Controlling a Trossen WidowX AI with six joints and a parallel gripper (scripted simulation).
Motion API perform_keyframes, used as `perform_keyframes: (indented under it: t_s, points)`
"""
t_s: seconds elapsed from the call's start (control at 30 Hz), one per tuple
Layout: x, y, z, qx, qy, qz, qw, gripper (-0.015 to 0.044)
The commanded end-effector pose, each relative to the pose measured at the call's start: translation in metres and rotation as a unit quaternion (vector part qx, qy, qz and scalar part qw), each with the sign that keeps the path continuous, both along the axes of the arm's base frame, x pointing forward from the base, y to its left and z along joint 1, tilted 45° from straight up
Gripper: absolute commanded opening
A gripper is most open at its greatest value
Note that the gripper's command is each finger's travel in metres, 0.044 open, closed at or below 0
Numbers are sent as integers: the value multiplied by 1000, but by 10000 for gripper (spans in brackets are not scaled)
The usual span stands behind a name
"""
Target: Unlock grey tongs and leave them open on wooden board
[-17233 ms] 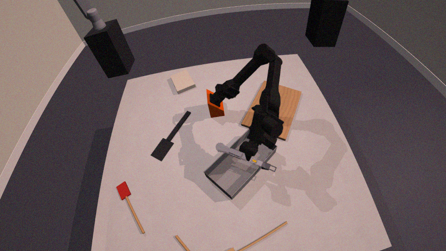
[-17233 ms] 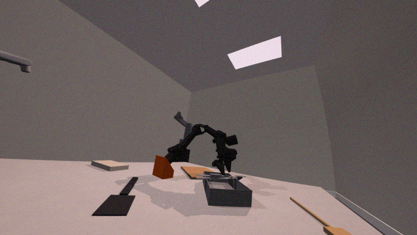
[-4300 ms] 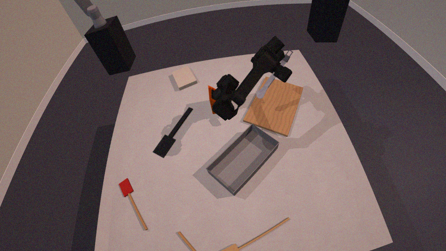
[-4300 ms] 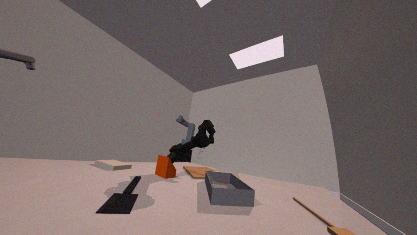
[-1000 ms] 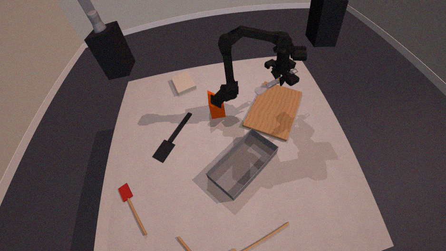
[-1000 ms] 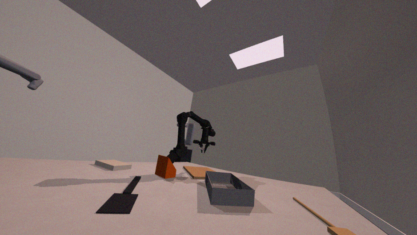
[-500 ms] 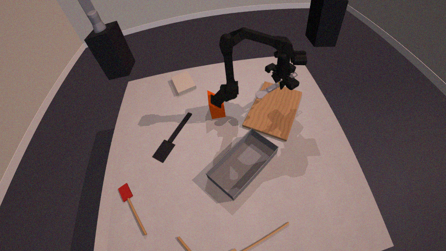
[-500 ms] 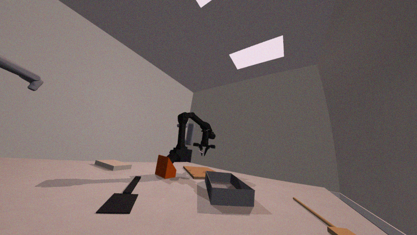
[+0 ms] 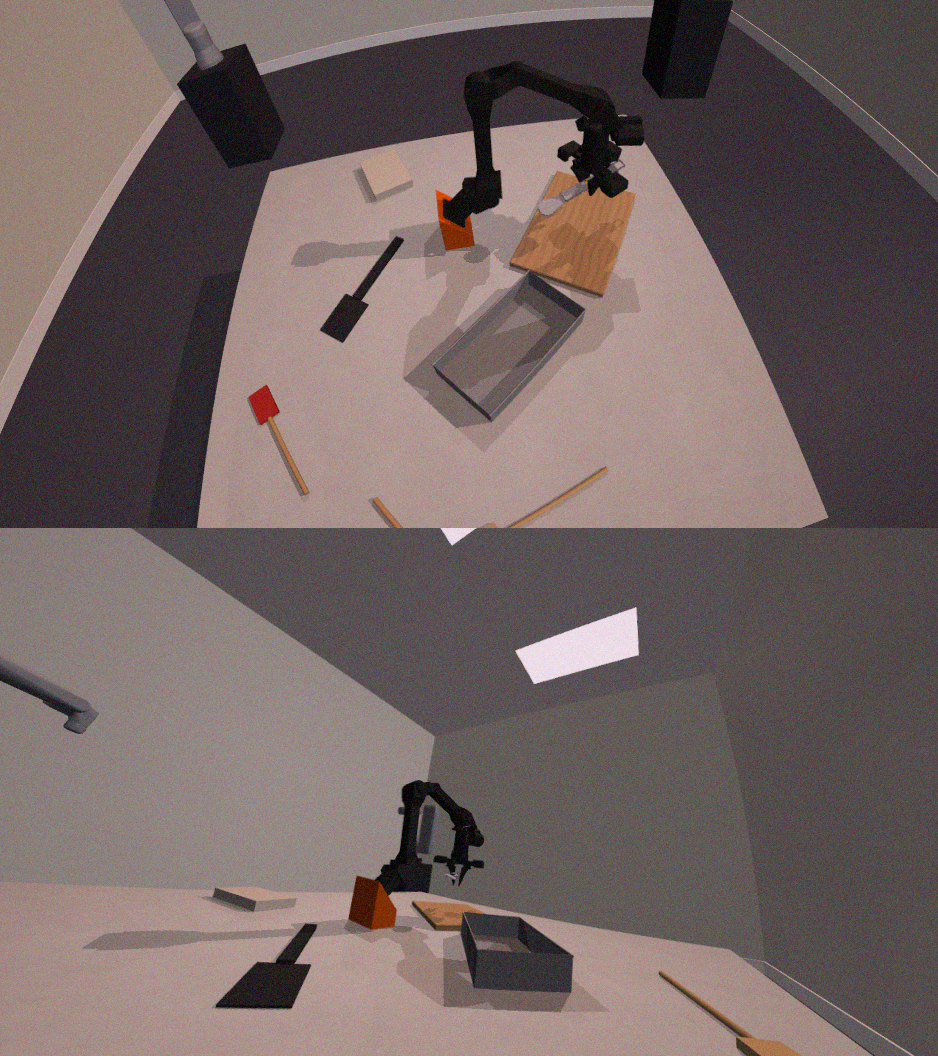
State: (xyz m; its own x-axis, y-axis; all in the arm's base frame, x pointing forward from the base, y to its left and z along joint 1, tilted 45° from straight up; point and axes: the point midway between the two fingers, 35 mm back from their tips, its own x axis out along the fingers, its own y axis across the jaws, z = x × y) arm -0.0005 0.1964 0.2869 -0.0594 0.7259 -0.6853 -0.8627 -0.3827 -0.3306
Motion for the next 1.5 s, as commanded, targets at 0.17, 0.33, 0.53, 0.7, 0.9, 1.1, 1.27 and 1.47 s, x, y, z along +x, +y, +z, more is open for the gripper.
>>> perform_keyframes:
  t_s: [0.17, 0.33, 0.53, 0.7, 0.9, 1.1, 1.27, 1.47]
  points:
    - [0, 11, -10, 0, 1, -4, 1000, -150]
    - [-1, 17, -16, 0, 1, -4, 1000, -150]
    - [-2, 23, -24, 0, 1, -4, 1000, -150]
    - [-3, 28, -30, 0, 1, -4, 1000, -150]
    - [-5, 34, -38, 0, 2, -4, 1000, -150]
    - [-6, 39, -45, 0, 2, -4, 1000, -150]
    - [-7, 38, -45, -1, 1, 0, 1000, -124]
    - [-7, 38, -45, -1, 1, 0, 1000, 34]
